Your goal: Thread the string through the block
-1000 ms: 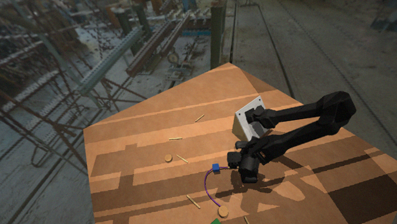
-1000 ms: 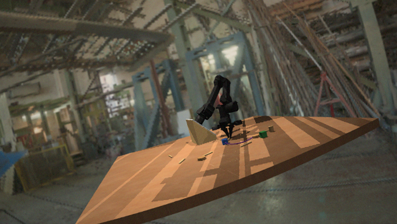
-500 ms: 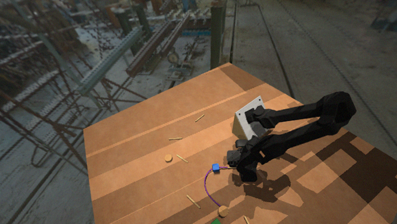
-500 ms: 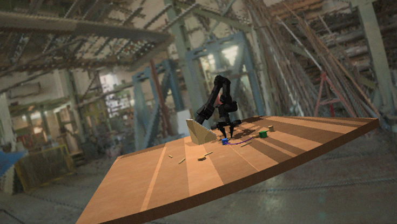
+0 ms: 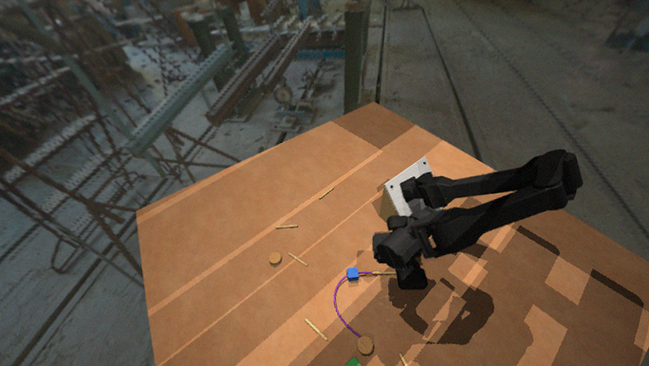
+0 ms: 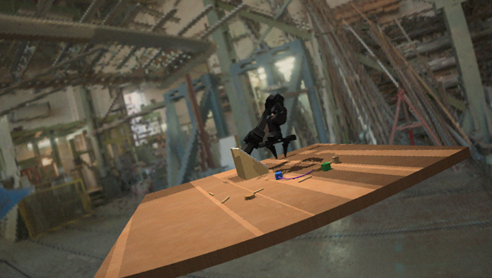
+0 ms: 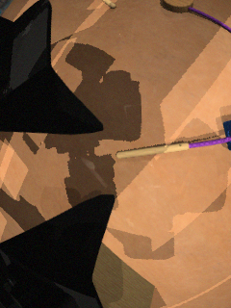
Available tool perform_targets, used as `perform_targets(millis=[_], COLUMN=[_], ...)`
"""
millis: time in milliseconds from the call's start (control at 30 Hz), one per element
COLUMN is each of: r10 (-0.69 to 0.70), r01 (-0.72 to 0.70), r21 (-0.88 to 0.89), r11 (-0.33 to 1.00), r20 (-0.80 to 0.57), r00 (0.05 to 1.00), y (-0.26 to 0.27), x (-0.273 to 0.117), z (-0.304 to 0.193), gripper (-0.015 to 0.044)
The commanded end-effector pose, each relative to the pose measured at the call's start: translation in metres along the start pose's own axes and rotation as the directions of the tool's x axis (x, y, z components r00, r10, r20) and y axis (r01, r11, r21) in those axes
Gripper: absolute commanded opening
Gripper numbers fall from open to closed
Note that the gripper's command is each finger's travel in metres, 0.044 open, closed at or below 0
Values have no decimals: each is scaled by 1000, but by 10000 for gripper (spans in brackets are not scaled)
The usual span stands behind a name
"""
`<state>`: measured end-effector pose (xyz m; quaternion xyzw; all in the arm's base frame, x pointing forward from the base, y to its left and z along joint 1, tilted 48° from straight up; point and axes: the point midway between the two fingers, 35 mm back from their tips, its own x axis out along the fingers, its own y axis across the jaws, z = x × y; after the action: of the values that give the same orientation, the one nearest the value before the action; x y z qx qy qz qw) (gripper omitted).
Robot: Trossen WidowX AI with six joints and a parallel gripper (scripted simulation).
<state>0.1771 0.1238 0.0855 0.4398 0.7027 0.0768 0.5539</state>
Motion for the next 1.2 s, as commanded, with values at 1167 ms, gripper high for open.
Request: perform_targets(millis=[1167], r10=[-2], r01=[2], r21=[-1], r11=[1000], r20=[3], r00=[1000], y=[-1], x=[-27], z=[2], gripper=[440])
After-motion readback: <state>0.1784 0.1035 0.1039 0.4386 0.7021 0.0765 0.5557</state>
